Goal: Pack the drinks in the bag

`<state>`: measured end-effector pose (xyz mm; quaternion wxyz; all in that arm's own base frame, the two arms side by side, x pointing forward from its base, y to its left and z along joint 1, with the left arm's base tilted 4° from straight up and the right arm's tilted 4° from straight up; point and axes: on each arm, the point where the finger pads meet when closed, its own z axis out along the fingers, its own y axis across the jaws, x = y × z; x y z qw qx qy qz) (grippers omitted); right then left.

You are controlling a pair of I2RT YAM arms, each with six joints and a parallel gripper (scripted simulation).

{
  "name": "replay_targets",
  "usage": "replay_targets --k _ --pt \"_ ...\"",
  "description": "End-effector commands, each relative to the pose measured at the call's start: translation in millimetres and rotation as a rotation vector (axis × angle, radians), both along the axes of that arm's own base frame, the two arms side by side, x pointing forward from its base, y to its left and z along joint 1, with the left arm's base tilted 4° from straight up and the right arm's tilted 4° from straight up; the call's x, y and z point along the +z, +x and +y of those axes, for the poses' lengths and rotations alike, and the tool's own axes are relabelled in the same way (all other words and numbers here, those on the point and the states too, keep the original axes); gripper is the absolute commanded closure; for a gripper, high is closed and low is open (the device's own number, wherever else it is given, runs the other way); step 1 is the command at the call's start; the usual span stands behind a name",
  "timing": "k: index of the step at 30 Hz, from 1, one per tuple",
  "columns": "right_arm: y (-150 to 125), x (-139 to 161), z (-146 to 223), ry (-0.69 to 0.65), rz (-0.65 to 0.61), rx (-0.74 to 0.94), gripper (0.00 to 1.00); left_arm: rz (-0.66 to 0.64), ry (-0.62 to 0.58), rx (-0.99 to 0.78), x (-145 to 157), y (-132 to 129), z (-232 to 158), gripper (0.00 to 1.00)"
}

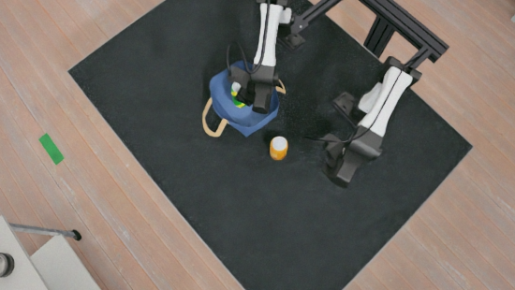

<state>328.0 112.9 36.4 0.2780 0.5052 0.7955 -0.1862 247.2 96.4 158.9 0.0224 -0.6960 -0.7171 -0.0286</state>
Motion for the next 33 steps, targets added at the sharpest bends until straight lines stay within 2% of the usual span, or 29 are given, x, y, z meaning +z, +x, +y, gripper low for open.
replay_targets --k 1,4,12,15,17,21,29,30,32,33 --pt "3.5 -9.0 -10.0 -0.049 -0.006 0.006 0.3 -0.032 -0.003 0.0 6.6 -0.1 -2.5 0.0" --pt "5.6 -5.3 -3.9 -0.033 -0.028 0.018 0.3 -0.032 -0.003 0.0 6.6 -0.1 -2.5 0.0" --pt "3.5 -20.6 -6.9 -0.043 -0.015 0.017 0.3 -0.032 -0.003 0.0 6.6 -0.1 -2.5 0.0" --pt "5.2 -12.7 -6.1 -0.036 -0.024 0.015 0.3 -0.032 -0.003 0.0 6.6 -0.1 -2.5 0.0" --pt "3.4 -28.3 -11.7 -0.05 -0.006 0.005 0.3 -0.032 -0.003 0.0 6.6 -0.1 -2.5 0.0" --pt "6.7 -25.6 -7.3 -0.033 -0.028 0.011 0.3 -0.032 -0.003 0.0 6.6 -0.1 -2.5 0.0" --pt "2.9 -41.7 -9.0 -0.045 -0.011 0.016 0.3 -0.032 -0.003 0.0 6.6 -0.1 -2.5 0.0" --pt "4.6 -32.6 -6.8 -0.039 -0.02 0.017 0.3 -0.032 -0.003 0.0 6.6 -0.1 -2.5 0.0" --pt "4.6 -32.6 -6.8 -0.039 -0.02 0.017 0.3 -0.032 -0.003 0.0 6.6 -0.1 -2.5 0.0" --pt "3.0 -43.6 -8.5 -0.043 -0.014 0.017 0.3 -0.032 -0.003 0.0 6.6 -0.1 -2.5 0.0"
